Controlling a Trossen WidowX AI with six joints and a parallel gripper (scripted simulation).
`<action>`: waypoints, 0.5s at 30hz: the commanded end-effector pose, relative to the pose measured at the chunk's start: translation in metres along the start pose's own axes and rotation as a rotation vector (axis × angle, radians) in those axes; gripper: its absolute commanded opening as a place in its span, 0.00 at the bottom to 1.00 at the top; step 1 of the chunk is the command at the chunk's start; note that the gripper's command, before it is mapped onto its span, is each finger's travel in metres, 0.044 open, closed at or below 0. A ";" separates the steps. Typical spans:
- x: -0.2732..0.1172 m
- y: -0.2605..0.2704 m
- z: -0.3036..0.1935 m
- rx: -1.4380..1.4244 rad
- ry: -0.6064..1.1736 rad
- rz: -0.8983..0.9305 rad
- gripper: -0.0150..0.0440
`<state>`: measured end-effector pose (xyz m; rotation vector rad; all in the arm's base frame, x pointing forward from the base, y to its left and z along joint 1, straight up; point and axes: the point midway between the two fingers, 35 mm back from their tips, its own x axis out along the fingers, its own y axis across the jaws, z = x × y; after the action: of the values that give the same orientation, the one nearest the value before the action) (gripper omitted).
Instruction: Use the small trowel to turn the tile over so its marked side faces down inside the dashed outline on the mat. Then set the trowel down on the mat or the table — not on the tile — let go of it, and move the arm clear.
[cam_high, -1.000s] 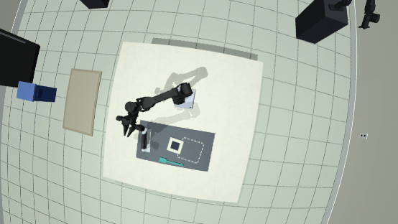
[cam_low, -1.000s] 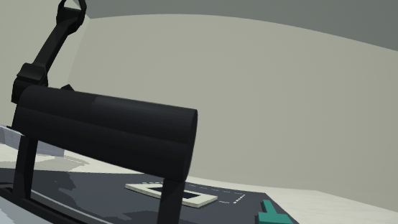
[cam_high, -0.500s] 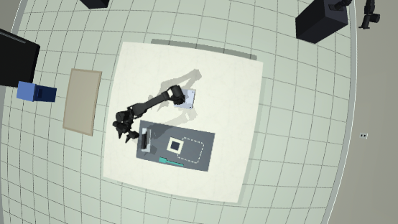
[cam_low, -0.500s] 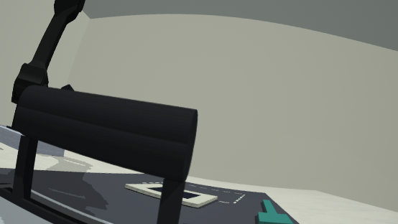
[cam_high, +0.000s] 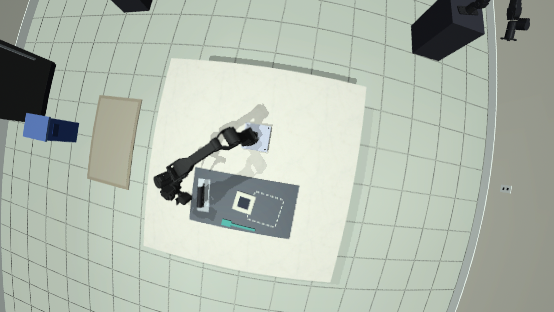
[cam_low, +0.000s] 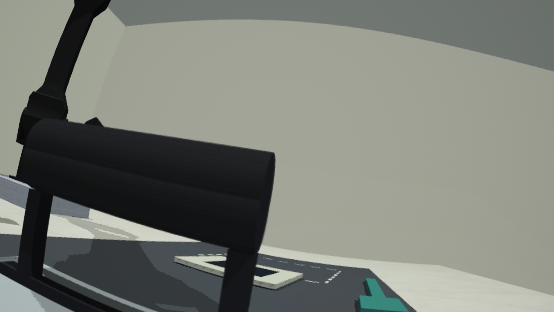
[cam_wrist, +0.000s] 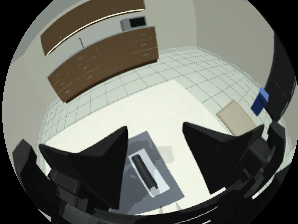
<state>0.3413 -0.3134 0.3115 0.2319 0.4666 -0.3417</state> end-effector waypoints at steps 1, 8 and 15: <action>0.026 0.003 -0.016 -0.033 0.121 -0.010 0.71; 0.057 0.008 -0.044 -0.093 0.306 -0.016 0.71; 0.080 0.013 -0.073 -0.168 0.495 -0.011 0.71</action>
<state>0.3790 -0.3052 0.2292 0.1791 0.8760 -0.2792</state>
